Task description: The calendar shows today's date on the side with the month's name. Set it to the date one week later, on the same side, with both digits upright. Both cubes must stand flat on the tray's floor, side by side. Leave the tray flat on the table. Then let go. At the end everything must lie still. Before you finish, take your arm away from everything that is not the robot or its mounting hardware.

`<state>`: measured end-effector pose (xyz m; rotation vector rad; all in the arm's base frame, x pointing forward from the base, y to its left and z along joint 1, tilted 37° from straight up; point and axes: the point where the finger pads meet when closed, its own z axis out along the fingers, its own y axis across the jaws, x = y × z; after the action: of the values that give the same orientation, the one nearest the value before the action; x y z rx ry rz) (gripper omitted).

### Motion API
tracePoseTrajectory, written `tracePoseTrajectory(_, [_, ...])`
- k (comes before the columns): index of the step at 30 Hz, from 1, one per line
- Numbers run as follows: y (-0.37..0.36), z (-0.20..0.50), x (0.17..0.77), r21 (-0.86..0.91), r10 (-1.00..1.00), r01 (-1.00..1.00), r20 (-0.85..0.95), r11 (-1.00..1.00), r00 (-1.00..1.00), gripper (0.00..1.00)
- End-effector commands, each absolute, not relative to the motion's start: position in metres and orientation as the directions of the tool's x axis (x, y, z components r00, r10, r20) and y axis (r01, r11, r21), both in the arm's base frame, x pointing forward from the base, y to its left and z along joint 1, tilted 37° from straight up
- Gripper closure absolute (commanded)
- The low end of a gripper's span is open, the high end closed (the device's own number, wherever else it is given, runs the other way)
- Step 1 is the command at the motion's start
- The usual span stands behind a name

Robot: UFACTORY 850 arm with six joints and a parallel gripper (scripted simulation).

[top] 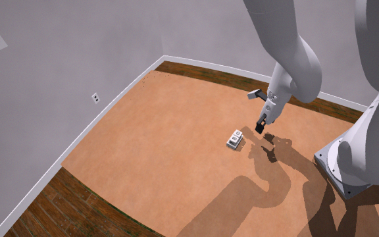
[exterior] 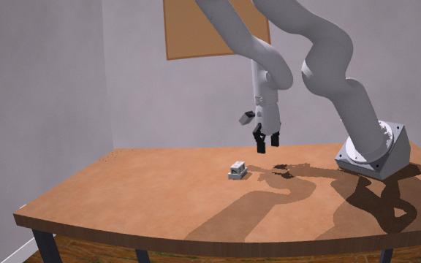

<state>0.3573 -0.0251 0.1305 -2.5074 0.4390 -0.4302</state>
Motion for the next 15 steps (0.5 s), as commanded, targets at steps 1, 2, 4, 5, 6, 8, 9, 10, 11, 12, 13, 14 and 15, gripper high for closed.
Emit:
tracePoseTrajectory(1, [-0.0315,0.1424,0.3522,-0.57,-0.392,-0.217,0.205,-0.793,0.897,0.0])
tracePoseTrajectory(2, [-0.0315,0.1424,0.3522,-0.57,-0.392,-0.217,0.205,-0.793,0.897,0.0])
tracePoseTrajectory(4, [-0.0332,0.1455,0.3507,-0.57,-0.392,-0.217,0.205,-0.793,0.897,0.0])
tracePoseTrajectory(5, [-0.0338,0.1463,0.3503,-0.57,-0.392,-0.217,0.205,-0.793,0.897,0.0])
tracePoseTrajectory(6, [-0.0341,0.1468,0.35,-0.57,-0.392,-0.217,0.205,-0.793,0.897,0.0])
tracePoseTrajectory(8, [-0.0342,0.1471,0.3499,-0.57,-0.392,-0.217,0.205,-0.793,0.897,0.0])
tracePoseTrajectory(9, [-0.0342,0.1471,0.3499,-0.57,-0.392,-0.217,0.205,-0.793,0.897,0.0])
tracePoseTrajectory(10, [-0.0342,0.1471,0.3499,-0.57,-0.392,-0.217,0.205,-0.793,0.897,0.0])
tracePoseTrajectory(11, [-0.0342,0.1471,0.3499,-0.57,-0.392,-0.217,0.205,-0.793,0.897,0.0])
tracePoseTrajectory(12, [-0.0342,0.1471,0.3499,-0.57,-0.392,-0.217,0.205,-0.793,0.897,0.0])
tracePoseTrajectory(13, [-0.0342,0.1471,0.3499,-0.57,-0.392,-0.217,0.205,-0.793,0.897,0.0])
tracePoseTrajectory(14, [-0.0342,0.1471,0.3499,-0.57,-0.392,-0.217,0.205,-0.793,0.897,0.0])
tracePoseTrajectory(15, [-0.0342,0.1471,0.3499,-0.57,-0.392,-0.217,0.205,-0.793,0.897,0.0])
